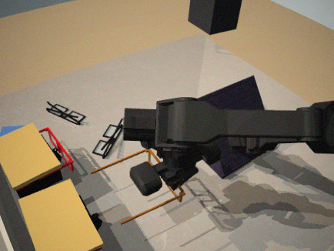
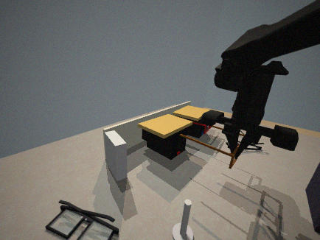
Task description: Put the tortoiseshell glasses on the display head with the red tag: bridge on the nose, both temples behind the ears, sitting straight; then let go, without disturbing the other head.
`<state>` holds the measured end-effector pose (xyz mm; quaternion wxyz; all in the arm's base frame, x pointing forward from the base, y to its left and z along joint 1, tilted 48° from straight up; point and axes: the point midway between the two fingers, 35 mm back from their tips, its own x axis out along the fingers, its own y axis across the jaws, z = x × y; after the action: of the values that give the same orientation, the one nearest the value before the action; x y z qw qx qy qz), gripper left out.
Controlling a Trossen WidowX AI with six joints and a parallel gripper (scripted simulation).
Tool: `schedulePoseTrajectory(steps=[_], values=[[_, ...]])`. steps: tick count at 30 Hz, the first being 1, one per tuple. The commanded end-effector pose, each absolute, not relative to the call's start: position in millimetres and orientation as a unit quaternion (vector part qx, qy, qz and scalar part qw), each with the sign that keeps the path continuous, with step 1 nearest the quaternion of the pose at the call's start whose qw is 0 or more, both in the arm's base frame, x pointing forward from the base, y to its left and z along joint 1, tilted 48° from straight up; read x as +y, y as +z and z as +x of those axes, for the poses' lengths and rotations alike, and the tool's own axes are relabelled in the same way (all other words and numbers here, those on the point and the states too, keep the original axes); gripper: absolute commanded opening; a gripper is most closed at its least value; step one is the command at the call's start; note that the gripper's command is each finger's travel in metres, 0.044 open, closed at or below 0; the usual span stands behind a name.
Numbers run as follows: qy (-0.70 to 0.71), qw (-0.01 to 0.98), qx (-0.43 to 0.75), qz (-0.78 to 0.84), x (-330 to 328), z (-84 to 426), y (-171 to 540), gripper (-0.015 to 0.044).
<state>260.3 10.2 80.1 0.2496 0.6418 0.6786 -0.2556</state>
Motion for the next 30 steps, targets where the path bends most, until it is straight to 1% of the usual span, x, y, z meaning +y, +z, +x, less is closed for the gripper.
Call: schedulePoseTrajectory(steps=[1, 30], values=[[-0.256, 0.246, 0.678, 0.643, 14.0, 259.1, 76.2, 0.0], [-0.256, 0.246, 0.678, 0.643, 33.3, 257.9, 57.3, 0.0]])
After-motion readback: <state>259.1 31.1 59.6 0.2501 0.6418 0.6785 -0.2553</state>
